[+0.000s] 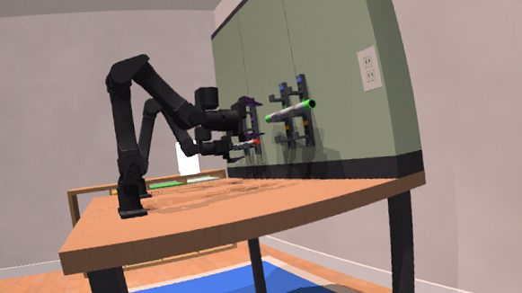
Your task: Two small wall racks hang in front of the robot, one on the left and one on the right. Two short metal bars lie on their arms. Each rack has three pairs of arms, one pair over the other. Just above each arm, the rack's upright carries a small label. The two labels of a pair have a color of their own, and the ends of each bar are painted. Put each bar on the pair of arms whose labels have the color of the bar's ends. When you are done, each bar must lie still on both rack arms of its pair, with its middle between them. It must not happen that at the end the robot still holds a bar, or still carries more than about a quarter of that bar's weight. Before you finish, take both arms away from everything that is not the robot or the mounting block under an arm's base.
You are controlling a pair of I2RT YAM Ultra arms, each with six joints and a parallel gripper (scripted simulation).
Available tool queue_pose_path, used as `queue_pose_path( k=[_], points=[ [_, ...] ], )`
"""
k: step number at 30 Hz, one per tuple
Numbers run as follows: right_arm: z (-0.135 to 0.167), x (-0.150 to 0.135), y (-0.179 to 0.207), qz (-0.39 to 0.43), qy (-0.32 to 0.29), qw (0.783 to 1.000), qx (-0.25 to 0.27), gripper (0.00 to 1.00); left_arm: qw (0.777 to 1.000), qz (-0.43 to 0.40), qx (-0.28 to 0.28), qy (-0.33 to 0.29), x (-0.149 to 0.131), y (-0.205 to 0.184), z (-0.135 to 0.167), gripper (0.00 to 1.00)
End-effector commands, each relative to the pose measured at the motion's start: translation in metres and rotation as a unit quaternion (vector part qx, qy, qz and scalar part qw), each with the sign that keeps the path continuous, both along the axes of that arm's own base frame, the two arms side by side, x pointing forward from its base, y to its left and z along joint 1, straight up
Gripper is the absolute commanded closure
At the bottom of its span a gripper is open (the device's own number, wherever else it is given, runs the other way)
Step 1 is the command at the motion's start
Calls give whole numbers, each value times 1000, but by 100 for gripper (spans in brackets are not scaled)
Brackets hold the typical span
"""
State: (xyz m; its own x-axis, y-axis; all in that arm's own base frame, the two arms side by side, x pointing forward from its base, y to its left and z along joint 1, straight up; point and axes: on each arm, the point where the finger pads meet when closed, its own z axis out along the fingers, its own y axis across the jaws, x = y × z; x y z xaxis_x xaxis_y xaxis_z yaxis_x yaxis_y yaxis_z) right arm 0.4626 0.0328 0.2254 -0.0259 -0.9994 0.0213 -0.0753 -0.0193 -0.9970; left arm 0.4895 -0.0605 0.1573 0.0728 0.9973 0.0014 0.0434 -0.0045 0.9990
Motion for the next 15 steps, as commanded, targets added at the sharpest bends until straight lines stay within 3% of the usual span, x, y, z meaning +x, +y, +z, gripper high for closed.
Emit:
queue_pose_path(
  k=[1, 15],
  points=[
    [17, -5, 1, -1, -19, 1000, 9, 0, 1000, 3, -3, -22, 6, 4, 22, 0],
    [17, -5, 1, -1, -19, 1000, 9, 0, 1000, 3, -3, -22, 5, 4, 26, 0]
  ],
)
